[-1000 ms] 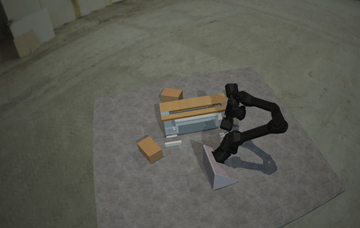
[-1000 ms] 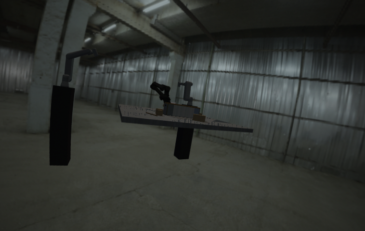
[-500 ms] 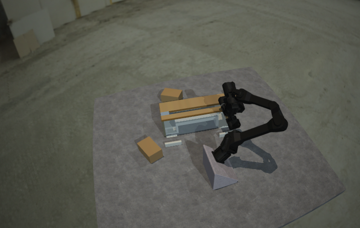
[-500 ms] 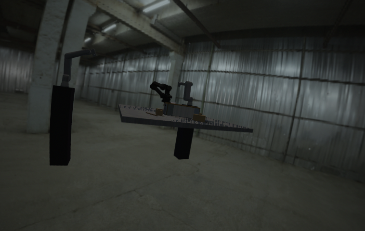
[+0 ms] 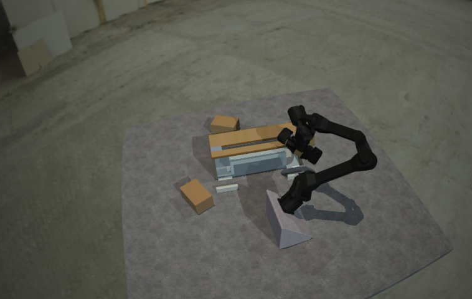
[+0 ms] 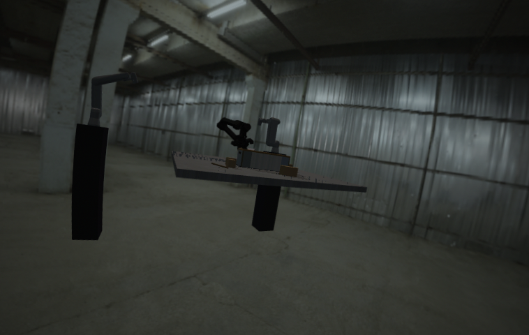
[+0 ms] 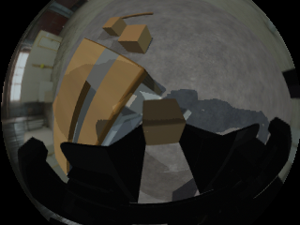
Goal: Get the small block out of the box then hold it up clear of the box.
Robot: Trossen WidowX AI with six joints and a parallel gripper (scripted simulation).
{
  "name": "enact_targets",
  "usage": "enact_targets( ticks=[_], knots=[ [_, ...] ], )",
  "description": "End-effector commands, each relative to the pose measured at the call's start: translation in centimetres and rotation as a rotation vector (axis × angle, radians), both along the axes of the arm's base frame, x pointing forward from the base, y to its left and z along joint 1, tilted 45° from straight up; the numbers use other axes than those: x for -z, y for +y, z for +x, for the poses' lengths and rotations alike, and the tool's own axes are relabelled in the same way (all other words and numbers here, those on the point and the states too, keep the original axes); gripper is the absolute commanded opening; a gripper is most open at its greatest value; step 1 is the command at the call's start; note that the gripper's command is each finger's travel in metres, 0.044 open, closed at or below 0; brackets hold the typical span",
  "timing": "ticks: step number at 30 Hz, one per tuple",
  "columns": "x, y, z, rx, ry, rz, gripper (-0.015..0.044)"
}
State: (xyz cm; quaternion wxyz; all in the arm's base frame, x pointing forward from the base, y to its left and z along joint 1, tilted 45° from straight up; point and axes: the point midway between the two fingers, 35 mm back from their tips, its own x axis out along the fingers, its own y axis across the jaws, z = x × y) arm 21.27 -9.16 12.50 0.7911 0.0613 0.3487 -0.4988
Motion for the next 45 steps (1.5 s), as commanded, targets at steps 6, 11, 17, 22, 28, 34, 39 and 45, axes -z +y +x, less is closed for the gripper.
enact_targets(
  ticks=[6, 11, 17, 22, 28, 34, 39, 45],
  knots=[
    [-0.5, 0.5, 0.1, -0.206, 0.256, -0.104, 0.0000],
    [-0.6, 0.8, 0.1, -0.328, 0.414, -0.165, 0.0000],
    [-0.9, 1.2, 0.2, -0.474, 0.604, -0.239, 0.0000],
    [-1.1, 1.5, 0.2, -0.595, 0.764, -0.300, 0.0000],
    [-1.4, 1.8, 0.2, -0.738, 0.957, -0.373, 0.0000],
    [-1.7, 2.2, 0.2, -0.879, 1.151, -0.446, 0.0000],
    [-1.9, 2.5, 0.3, -0.995, 1.315, -0.507, 0.0000],
    [-2.2, 2.8, 0.3, -1.131, 1.513, -0.579, 0.0000]
  ],
)
